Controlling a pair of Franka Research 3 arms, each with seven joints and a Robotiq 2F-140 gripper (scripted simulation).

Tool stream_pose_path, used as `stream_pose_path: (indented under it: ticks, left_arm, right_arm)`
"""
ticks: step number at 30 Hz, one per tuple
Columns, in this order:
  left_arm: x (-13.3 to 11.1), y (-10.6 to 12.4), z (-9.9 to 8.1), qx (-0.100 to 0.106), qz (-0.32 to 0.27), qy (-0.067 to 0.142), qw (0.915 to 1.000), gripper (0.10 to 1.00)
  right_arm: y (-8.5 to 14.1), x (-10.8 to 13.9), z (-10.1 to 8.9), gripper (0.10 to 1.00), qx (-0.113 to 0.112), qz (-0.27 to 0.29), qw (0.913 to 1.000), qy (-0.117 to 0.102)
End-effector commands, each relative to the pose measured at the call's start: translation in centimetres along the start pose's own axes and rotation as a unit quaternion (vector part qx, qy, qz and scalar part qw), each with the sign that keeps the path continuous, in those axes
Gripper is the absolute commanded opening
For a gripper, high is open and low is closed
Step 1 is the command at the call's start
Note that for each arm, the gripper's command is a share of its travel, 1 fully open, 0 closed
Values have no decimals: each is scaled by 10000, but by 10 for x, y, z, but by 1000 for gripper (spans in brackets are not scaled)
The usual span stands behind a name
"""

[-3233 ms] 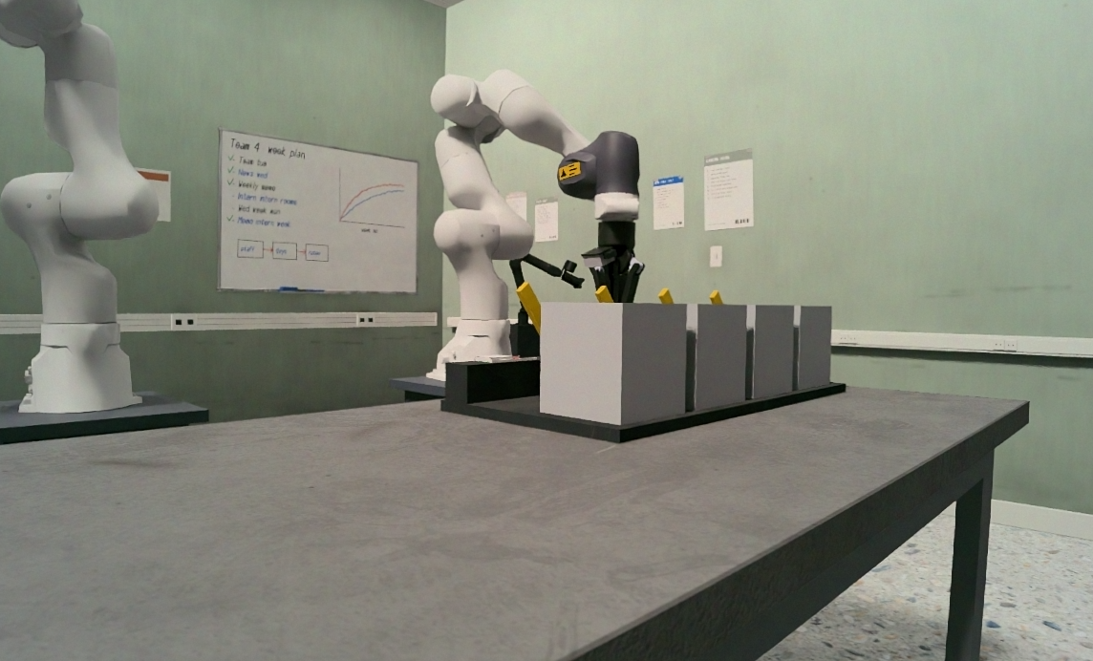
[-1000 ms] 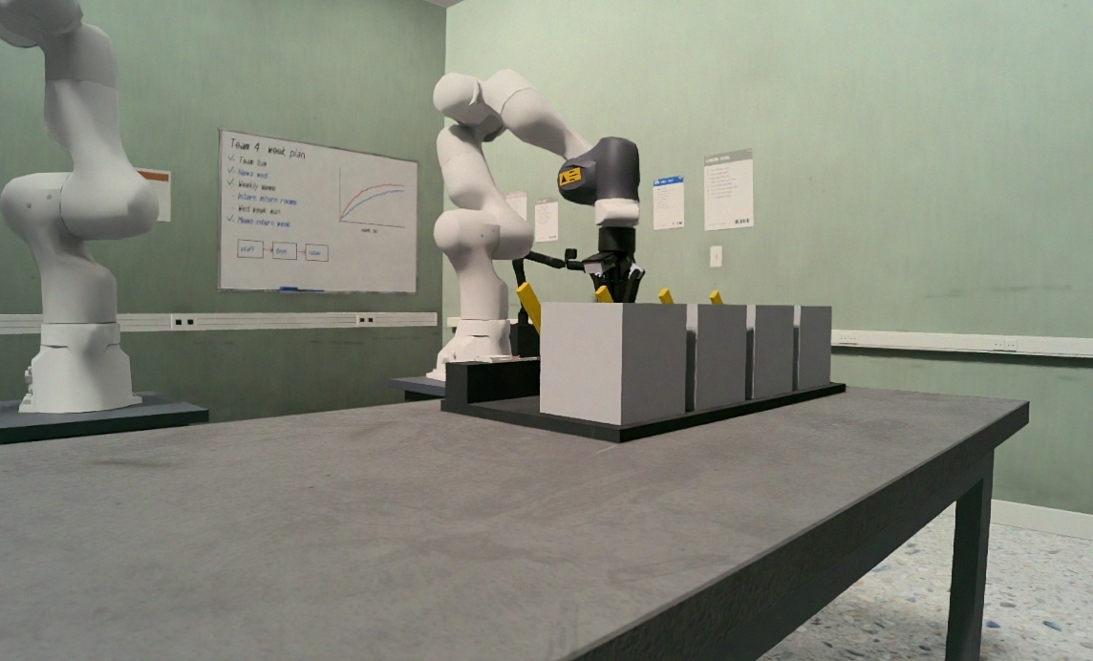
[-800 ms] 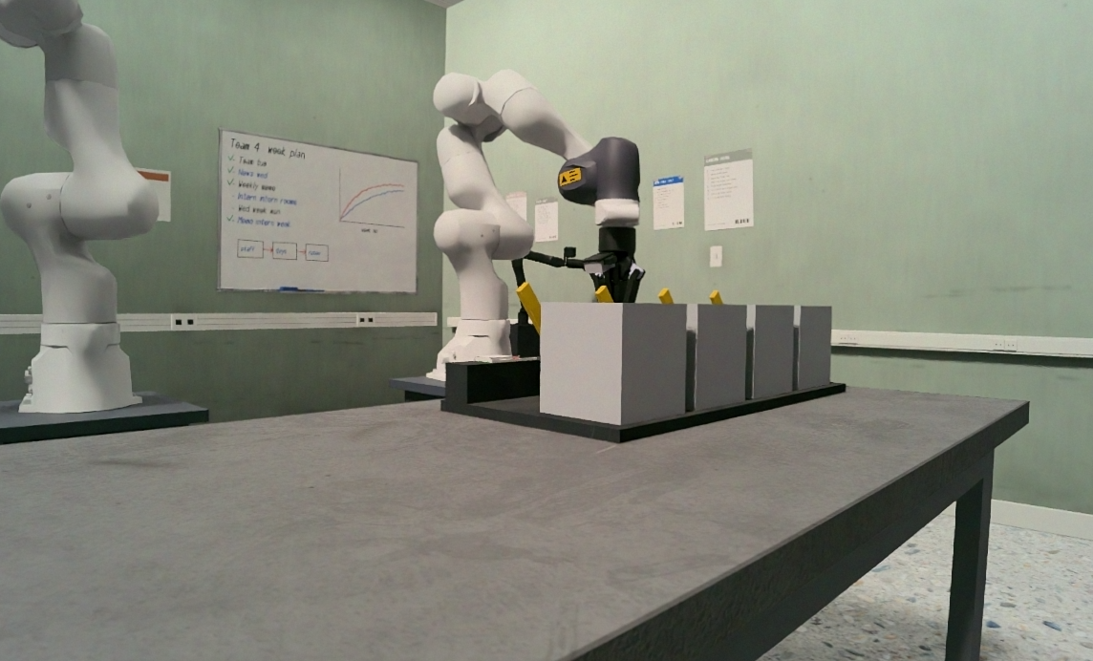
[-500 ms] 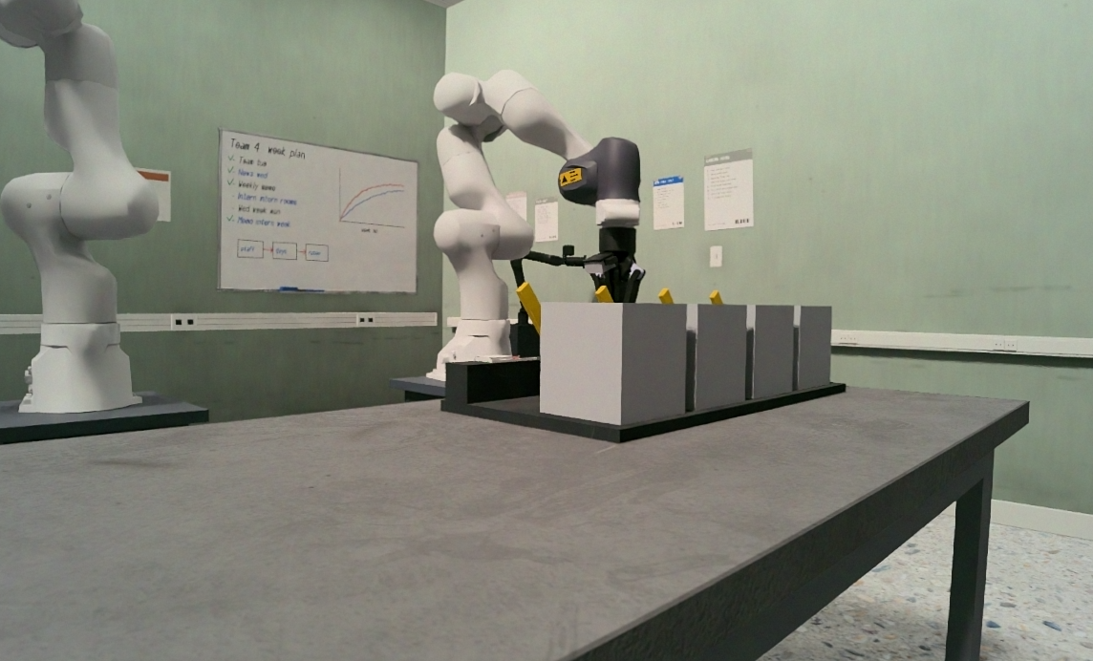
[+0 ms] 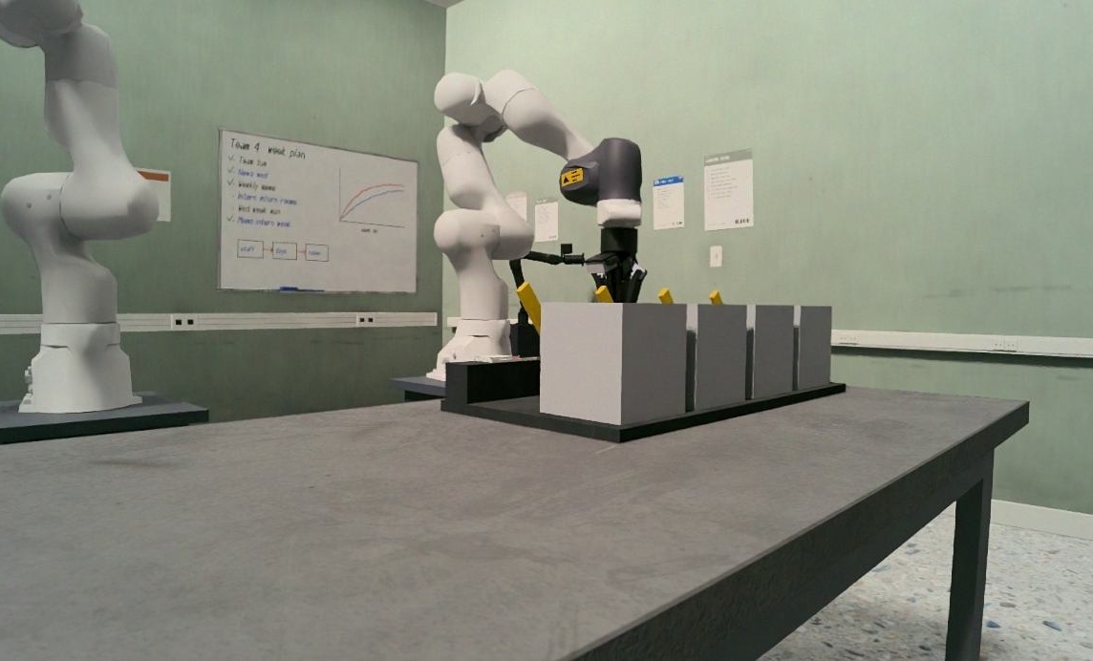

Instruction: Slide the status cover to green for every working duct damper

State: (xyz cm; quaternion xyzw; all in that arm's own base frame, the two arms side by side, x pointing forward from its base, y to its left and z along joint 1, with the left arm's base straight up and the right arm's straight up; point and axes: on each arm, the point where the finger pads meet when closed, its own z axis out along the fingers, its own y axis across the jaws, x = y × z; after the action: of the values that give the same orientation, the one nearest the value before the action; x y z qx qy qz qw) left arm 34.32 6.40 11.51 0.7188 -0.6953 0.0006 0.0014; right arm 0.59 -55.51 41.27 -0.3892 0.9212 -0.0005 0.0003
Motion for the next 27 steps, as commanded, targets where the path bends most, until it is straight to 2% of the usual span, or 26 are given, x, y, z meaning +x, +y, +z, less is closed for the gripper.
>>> stream_pose_path:
  ticks: [1, 27]
  left_arm:
    - [-3, -1, 0, 6, 42, -14, 10000, 99]
    - [-16, -1, 0, 6, 42, -14, 10000, 99]
  right_arm:
    - [1, 0, 0, 1000, -6, 19, 10000, 0]
    - [1, 0, 0, 1000, -6, 19, 10000, 0]
